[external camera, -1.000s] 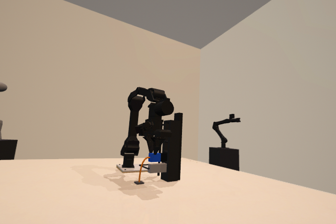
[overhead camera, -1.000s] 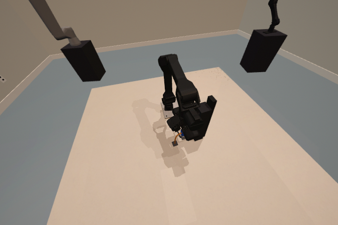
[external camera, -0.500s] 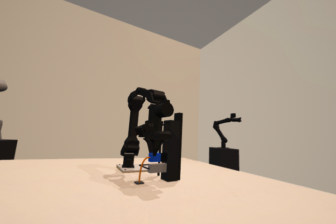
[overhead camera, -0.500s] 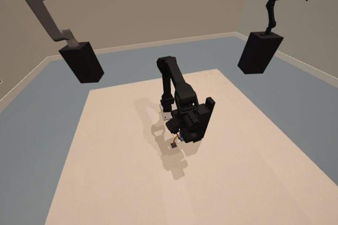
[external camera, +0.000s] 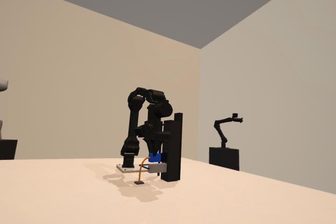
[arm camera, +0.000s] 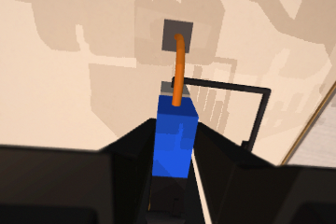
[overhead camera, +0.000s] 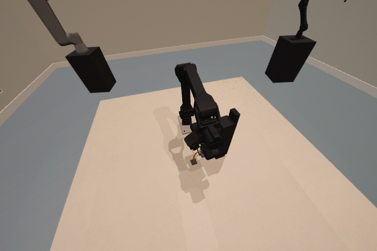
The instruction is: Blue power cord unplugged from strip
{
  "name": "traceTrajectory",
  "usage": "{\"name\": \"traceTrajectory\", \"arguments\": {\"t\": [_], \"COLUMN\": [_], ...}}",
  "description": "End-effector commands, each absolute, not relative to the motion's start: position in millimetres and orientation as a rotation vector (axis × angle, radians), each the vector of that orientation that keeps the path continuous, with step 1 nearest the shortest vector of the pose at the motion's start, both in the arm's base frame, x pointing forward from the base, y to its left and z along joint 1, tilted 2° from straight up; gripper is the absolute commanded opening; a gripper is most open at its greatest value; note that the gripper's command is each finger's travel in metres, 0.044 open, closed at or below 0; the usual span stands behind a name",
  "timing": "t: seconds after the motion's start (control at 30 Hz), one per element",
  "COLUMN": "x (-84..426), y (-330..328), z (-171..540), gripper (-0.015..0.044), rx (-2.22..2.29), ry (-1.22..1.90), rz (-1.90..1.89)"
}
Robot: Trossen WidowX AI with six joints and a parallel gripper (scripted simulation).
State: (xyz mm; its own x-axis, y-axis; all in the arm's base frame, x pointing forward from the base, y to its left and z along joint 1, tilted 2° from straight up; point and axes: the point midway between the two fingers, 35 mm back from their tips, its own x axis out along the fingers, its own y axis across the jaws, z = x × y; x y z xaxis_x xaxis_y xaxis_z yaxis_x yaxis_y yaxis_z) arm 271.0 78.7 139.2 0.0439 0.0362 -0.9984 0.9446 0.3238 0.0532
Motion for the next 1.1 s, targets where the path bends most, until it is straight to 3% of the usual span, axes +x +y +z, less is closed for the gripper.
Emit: {"name": "traceTrajectory", "arguments": {"t": [0.0,0.77,1.07], "x": [277,286,282], "y": [66,30,43], "z": [140,142,140], "gripper": [0.0000,0.0000,0.0236], "rx": [1.000,0.998,0.999], "ry": [1.307,1.305,1.307], "rz": [-0.927,-0.932,-0.934]}}
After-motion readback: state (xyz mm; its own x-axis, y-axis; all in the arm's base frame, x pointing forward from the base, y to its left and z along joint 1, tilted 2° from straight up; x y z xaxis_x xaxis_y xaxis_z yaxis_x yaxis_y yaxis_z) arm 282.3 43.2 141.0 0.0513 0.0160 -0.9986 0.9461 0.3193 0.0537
